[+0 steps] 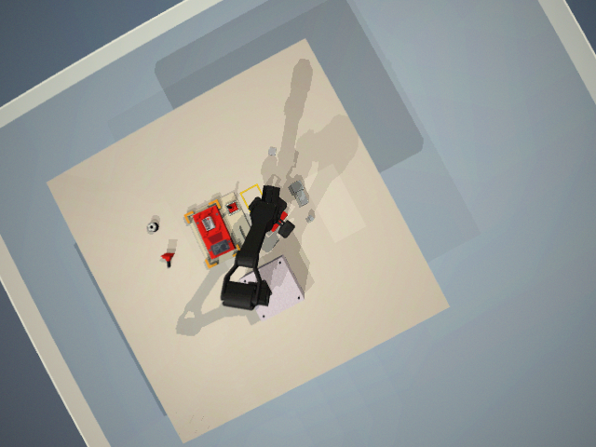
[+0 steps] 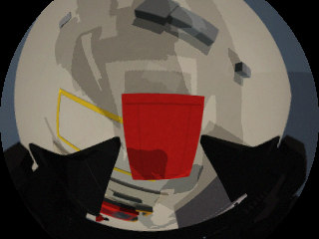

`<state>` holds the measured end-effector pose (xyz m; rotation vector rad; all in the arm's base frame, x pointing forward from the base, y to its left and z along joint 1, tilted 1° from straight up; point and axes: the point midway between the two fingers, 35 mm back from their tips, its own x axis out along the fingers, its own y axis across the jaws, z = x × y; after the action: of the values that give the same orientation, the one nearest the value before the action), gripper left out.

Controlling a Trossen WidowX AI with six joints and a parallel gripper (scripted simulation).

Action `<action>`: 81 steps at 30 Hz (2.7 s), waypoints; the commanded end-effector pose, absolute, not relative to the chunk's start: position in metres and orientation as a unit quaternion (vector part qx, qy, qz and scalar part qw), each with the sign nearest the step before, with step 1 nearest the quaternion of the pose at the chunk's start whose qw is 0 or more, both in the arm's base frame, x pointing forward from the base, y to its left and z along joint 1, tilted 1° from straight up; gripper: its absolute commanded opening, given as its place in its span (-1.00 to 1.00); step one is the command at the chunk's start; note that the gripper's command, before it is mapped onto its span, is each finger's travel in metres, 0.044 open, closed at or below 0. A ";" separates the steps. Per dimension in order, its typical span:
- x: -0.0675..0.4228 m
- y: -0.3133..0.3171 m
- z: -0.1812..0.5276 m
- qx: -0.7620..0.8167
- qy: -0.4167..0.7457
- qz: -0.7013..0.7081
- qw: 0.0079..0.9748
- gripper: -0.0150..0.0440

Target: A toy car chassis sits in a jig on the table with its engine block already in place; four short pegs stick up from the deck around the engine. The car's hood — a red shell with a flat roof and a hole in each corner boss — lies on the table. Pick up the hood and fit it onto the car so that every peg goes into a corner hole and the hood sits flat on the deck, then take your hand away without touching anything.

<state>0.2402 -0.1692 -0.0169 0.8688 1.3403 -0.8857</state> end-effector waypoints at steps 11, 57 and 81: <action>0.240 -0.169 -0.019 0.376 0.581 -0.384 0.611 0.60; 0.246 -0.158 0.072 0.364 0.592 -0.368 0.618 -0.49; 0.309 -0.059 0.075 0.215 0.660 -0.214 0.687 -0.49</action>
<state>0.3021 -0.0732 0.0746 0.5304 1.4626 -0.5288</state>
